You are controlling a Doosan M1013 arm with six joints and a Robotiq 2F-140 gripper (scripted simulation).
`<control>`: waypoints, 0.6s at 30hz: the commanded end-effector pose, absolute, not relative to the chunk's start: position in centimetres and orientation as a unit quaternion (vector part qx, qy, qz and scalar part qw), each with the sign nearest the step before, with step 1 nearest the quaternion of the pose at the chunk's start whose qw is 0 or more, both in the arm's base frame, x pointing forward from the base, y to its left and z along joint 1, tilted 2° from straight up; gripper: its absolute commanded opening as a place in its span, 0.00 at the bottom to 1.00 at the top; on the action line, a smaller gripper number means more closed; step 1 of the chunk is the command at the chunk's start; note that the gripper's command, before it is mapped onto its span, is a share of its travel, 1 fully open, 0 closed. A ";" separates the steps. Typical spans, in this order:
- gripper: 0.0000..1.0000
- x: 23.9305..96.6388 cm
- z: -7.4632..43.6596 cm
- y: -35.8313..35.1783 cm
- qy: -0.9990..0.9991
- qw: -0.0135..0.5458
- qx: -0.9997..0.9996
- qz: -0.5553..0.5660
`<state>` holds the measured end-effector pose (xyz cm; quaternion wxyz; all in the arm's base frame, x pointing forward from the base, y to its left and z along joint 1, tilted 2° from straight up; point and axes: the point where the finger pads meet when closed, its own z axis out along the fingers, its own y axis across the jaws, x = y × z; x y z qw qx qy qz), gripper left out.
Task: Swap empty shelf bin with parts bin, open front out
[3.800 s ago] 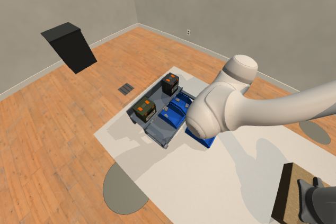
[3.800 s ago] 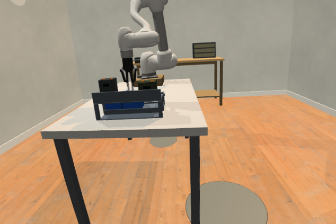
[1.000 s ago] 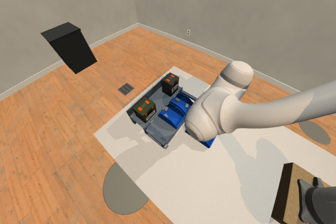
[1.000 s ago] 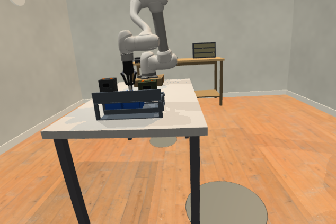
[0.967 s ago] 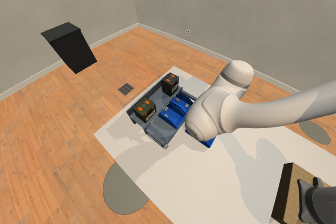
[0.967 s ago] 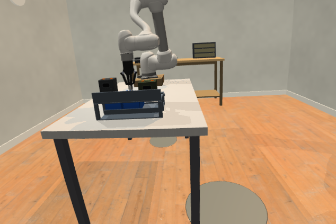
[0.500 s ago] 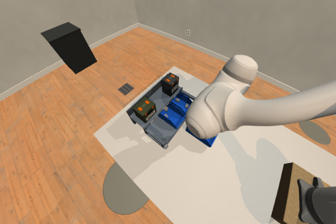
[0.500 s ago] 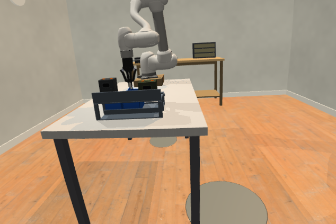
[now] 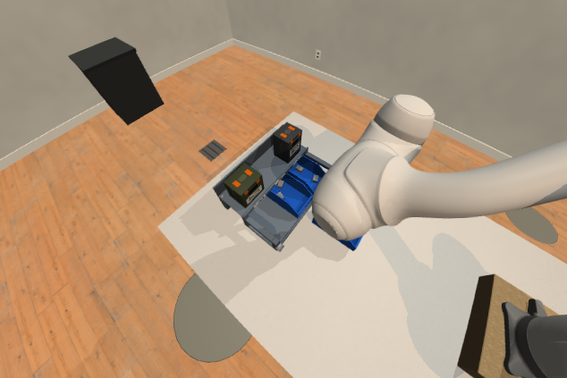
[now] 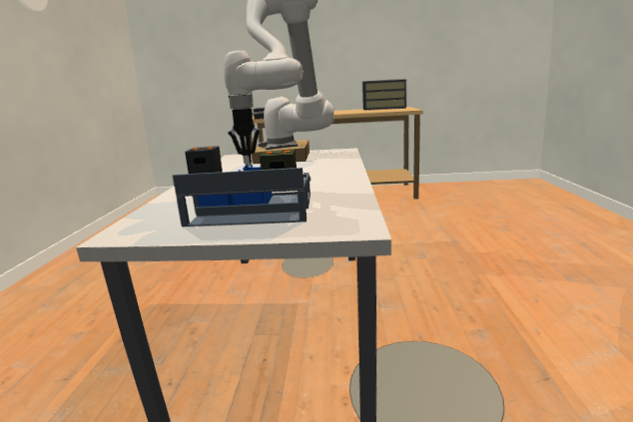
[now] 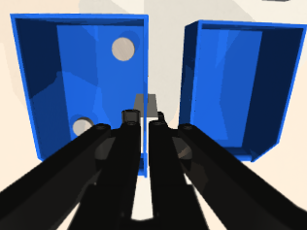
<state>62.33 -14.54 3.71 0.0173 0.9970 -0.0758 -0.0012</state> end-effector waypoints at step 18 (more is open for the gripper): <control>0.10 63.3 2.9 -2.2 -0.077 0.017 0.997 -0.001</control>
